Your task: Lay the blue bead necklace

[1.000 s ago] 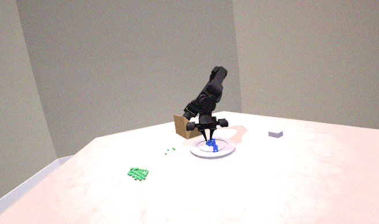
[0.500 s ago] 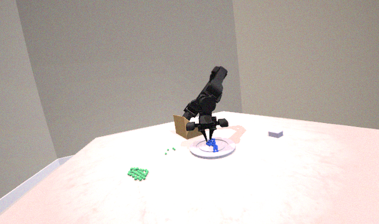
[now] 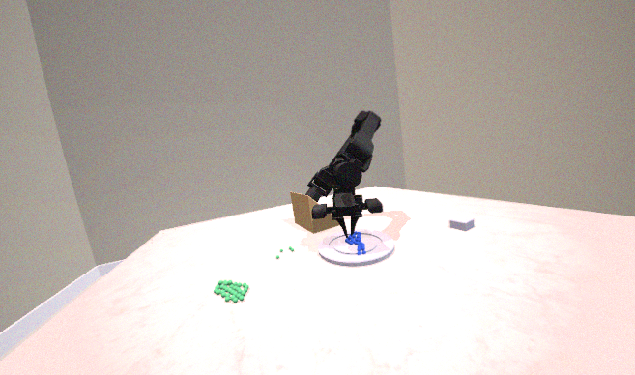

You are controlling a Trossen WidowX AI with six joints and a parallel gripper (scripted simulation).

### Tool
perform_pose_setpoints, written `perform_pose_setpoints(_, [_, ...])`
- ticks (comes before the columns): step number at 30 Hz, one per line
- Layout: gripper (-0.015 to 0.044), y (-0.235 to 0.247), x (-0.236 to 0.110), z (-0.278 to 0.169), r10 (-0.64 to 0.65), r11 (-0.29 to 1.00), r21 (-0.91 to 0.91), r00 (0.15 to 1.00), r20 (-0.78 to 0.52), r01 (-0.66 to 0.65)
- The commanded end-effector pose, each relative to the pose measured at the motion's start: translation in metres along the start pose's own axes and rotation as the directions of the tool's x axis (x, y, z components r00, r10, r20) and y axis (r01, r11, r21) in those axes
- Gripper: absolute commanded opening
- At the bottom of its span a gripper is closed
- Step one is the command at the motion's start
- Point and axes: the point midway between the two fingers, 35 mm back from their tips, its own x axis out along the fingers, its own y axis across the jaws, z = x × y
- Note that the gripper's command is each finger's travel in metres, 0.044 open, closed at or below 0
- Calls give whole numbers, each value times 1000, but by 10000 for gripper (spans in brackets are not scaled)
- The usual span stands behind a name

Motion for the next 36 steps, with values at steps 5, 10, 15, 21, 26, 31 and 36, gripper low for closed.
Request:
perform_pose_setpoints(5, [0,0,-8,0,2,1000,2,1000,1,-2])
perform_pose_setpoints(10, [0,0,-15,0,4,1000,5,1000,0,-4])
perform_pose_setpoints(15, [0,4,-15,0,4,1000,5,1000,1,-4])
perform_pose_setpoints(21, [0,22,-15,0,3,1000,5,1000,2,-3])
perform_pose_setpoints(26, [0,38,-15,0,3,1000,5,1000,2,-3])
perform_pose_setpoints(31, [0,54,-15,-2,5,1000,4,1000,1,-5])
perform_pose_setpoints(36, [0,68,-15,-5,7,1000,4,1000,0,-7])
